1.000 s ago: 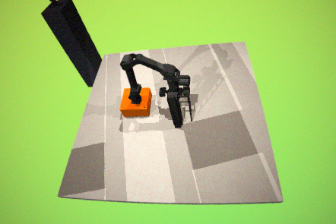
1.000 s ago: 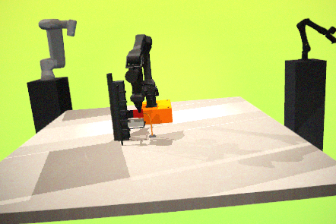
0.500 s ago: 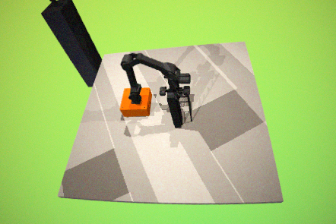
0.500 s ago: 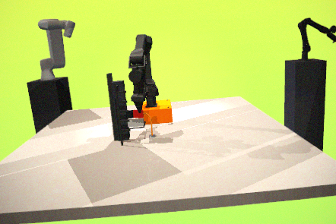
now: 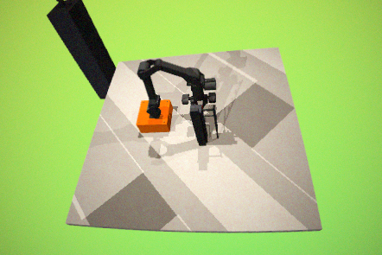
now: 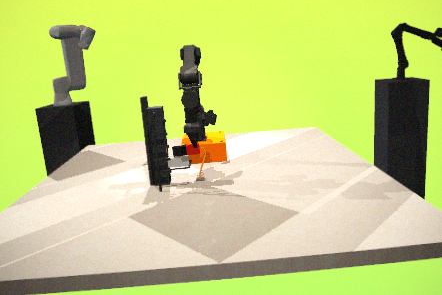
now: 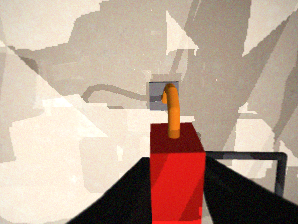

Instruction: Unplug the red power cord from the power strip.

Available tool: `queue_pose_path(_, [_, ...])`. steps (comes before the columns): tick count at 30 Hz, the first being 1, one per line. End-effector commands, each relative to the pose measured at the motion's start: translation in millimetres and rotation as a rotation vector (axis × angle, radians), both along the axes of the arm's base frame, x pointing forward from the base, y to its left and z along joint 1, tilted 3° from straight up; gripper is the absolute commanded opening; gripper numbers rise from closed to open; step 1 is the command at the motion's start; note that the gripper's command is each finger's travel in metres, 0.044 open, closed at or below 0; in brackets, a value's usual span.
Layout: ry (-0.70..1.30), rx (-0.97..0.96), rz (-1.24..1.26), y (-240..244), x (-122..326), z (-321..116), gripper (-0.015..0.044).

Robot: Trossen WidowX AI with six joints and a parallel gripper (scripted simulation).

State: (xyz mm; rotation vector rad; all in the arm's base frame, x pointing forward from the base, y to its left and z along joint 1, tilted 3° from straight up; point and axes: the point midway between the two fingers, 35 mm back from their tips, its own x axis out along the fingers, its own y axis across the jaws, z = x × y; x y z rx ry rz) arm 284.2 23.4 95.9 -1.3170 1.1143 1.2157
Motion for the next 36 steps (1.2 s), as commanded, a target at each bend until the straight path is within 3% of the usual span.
queue_pose_path(1, [-0.004, 0.006, -0.001, -4, 0, 0, 0.0131])
queue_pose_path(13, [-0.004, 0.007, -0.001, 15, 0, 4, 0.0440])
queue_pose_path(18, [-0.003, 0.011, -0.001, 55, -6, 12, 0.0440])
queue_pose_path(36, [-0.003, 0.011, -0.001, 56, -6, 12, 0.0440])
